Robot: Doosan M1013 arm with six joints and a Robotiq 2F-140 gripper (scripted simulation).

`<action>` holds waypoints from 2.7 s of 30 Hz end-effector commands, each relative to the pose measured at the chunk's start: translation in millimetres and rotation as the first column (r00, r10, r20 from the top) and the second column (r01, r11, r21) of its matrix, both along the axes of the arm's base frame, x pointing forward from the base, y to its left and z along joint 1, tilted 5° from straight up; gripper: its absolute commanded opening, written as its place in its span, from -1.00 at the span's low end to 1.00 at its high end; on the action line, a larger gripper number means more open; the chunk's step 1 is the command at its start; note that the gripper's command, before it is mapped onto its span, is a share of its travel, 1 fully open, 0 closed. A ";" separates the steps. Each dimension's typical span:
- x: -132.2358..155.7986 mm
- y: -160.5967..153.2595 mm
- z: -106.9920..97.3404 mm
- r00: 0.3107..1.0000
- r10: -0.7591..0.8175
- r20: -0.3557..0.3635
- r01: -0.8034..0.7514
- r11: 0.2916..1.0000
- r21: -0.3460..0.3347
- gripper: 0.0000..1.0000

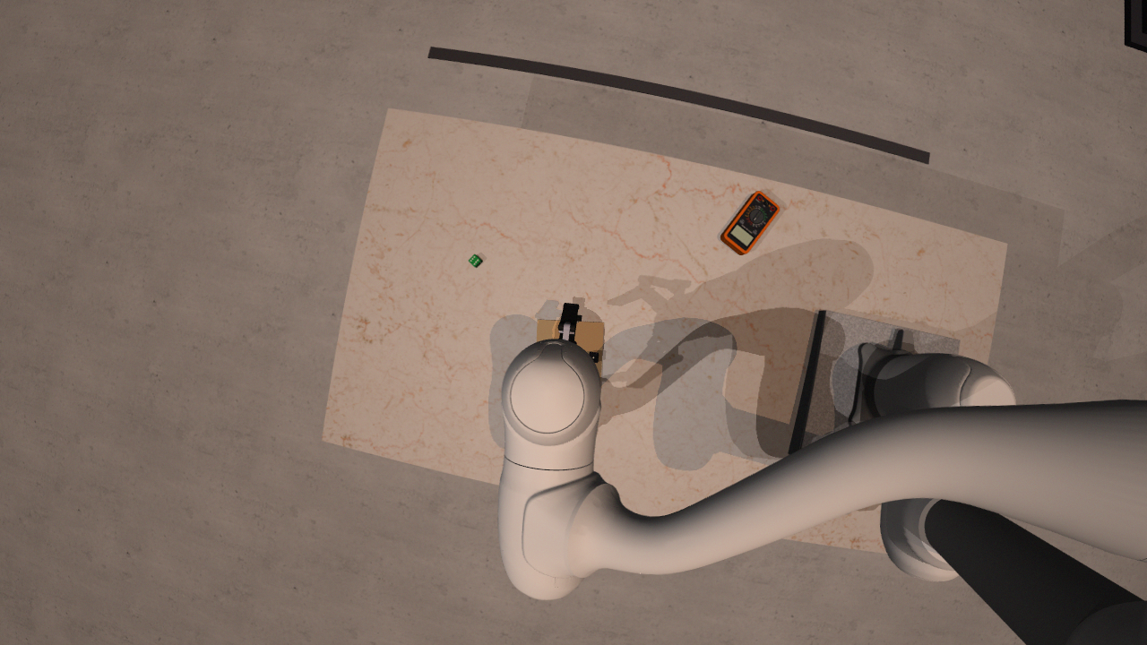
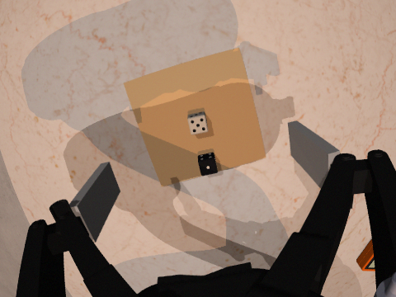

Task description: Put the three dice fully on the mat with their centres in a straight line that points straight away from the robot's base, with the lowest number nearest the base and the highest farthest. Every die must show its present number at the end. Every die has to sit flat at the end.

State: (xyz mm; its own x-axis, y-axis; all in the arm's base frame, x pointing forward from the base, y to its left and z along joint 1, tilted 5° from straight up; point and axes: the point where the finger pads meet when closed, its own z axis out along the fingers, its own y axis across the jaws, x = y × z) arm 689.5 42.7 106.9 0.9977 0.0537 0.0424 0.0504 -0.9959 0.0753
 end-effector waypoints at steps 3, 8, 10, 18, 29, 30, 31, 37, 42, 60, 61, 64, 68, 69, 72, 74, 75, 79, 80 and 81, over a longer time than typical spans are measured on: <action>27.8 -12.5 3.7 0.998 -0.066 0.006 0.066 0.998 0.004 1.00; 89.2 -46.4 8.4 0.975 -0.220 0.016 0.219 0.976 0.012 1.00; 118.4 -66.3 9.5 0.949 -0.314 0.022 0.313 0.949 0.019 1.00; 209.7 -141.9 8.1 0.840 -0.541 0.033 0.540 0.841 0.038 1.00; 229.1 -162.4 6.5 0.803 -0.595 0.035 0.594 0.804 0.043 -0.42; 229.1 -162.4 6.5 0.803 -0.595 0.035 0.594 0.804 0.043 -0.42; 229.1 -162.4 6.5 0.803 -0.595 0.035 0.594 0.804 0.043 -0.42; 229.1 -162.4 6.5 0.803 -0.595 0.035 0.594 0.804 0.043 -0.42; 229.1 -162.4 6.5 0.803 -0.595 0.035 0.594 0.804 0.043 -0.42; 229.1 -162.4 6.4 0.803 -0.595 0.035 0.594 0.804 0.043 -0.42; 229.1 -162.4 6.4 0.803 -0.595 0.035 0.594 0.804 0.043 -0.42; 229.1 -162.4 6.0 0.803 -0.595 0.035 0.594 0.804 0.043 -0.42; 229.1 -162.5 4.6 0.803 -0.595 0.035 0.594 0.804 0.043 -0.42; 229.2 -162.6 4.1 0.803 -0.595 0.035 0.594 0.804 0.043 -0.42; 229.2 -162.7 2.7 0.803 -0.595 0.035 0.594 0.804 0.043 -0.42; 229.3 -162.7 1.9 0.803 -0.595 0.035 0.594 0.804 0.043 -0.42; 229.3 -162.8 1.1 0.803 -0.595 0.035 0.594 0.804 0.043 -0.42; 229.5 -163.1 -3.2 0.803 -0.595 0.035 0.594 0.804 0.043 -0.42; 229.6 -163.2 -4.5 0.803 -0.595 0.035 0.594 0.804 0.043 -0.42; 229.6 -163.3 -5.8 0.803 -0.595 0.035 0.594 0.804 0.043 -0.42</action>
